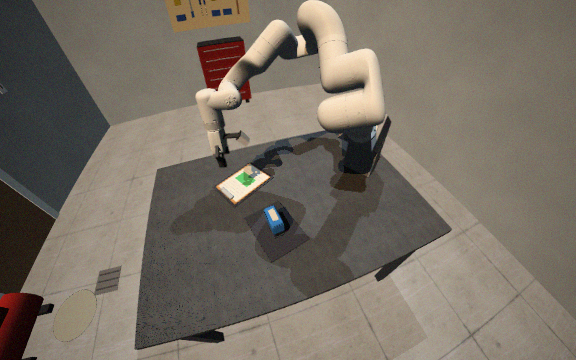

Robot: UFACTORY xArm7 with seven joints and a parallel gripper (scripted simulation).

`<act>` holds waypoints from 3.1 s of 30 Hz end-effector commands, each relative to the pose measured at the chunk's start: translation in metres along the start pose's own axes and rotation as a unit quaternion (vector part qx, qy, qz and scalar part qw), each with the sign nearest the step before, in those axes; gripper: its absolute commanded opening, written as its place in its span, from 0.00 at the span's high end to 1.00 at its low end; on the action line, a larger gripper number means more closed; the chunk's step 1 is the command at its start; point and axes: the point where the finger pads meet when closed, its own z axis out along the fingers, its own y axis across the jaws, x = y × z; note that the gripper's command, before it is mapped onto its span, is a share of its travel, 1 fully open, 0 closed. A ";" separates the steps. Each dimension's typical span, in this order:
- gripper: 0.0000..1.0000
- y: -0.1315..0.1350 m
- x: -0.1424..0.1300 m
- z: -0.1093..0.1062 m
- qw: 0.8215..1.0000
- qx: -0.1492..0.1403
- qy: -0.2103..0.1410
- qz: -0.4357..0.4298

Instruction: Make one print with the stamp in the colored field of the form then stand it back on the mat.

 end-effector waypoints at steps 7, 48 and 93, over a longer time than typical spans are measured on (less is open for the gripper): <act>0.00 -0.001 0.000 -0.027 0.966 0.002 -0.006 0.257; 0.13 0.165 0.123 0.013 0.812 0.014 -0.012 0.583; 0.13 0.244 0.182 0.058 0.812 0.014 -0.012 0.583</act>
